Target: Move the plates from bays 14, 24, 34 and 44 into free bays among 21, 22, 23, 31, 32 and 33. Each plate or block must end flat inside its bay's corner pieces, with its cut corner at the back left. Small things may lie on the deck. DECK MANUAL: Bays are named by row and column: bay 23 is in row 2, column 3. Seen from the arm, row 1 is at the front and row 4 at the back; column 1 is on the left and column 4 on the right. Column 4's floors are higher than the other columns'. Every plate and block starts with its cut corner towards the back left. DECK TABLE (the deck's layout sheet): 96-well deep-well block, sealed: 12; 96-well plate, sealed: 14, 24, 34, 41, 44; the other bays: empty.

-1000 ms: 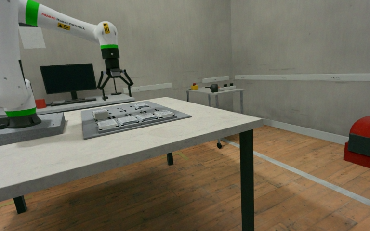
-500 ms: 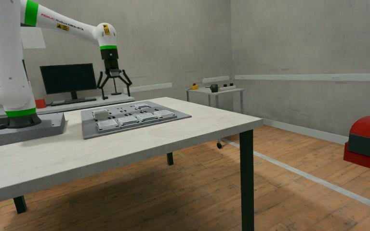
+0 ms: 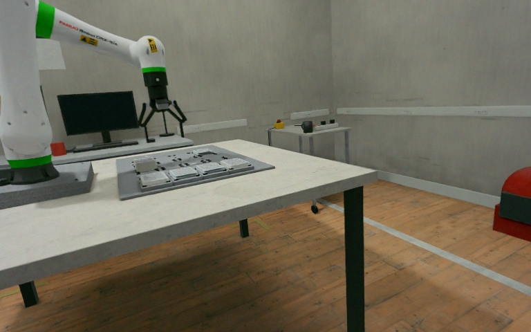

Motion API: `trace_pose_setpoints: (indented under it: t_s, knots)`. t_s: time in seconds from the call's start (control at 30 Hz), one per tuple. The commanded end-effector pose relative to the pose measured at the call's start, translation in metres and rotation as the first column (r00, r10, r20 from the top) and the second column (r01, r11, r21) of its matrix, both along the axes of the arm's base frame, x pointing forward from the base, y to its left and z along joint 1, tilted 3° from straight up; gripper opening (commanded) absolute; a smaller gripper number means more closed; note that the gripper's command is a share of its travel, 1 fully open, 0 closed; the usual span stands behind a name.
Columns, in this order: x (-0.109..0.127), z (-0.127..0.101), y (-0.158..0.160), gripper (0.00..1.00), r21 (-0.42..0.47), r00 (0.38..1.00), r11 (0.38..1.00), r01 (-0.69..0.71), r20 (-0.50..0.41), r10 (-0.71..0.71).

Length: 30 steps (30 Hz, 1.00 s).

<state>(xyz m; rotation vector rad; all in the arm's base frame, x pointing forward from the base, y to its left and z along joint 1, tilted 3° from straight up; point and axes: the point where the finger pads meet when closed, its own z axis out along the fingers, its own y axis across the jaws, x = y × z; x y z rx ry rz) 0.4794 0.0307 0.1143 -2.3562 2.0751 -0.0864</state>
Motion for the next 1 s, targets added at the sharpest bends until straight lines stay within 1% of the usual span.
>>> trace_pose_setpoints:
  t_s: [0.0, 0.37, 0.43, 0.6, 0.97]
  knots:
    - [-0.001, 0.0, 0.011, 1.0, 0.0, 1.0, 1.0, 0.0, 0.002, 0.0]
    - [-0.006, -0.002, 0.055, 1.0, 0.0, 1.0, 1.0, 0.0, 0.002, 0.0]
    - [-0.006, -0.002, 0.055, 1.0, 0.0, 1.0, 1.0, 0.0, 0.002, 0.0]
    - [-0.009, -0.002, 0.075, 1.0, 0.0, 1.0, 1.0, 0.0, 0.002, 0.0]
    - [-0.009, -0.002, 0.075, 1.0, 0.0, 1.0, 1.0, 0.0, 0.002, 0.0]
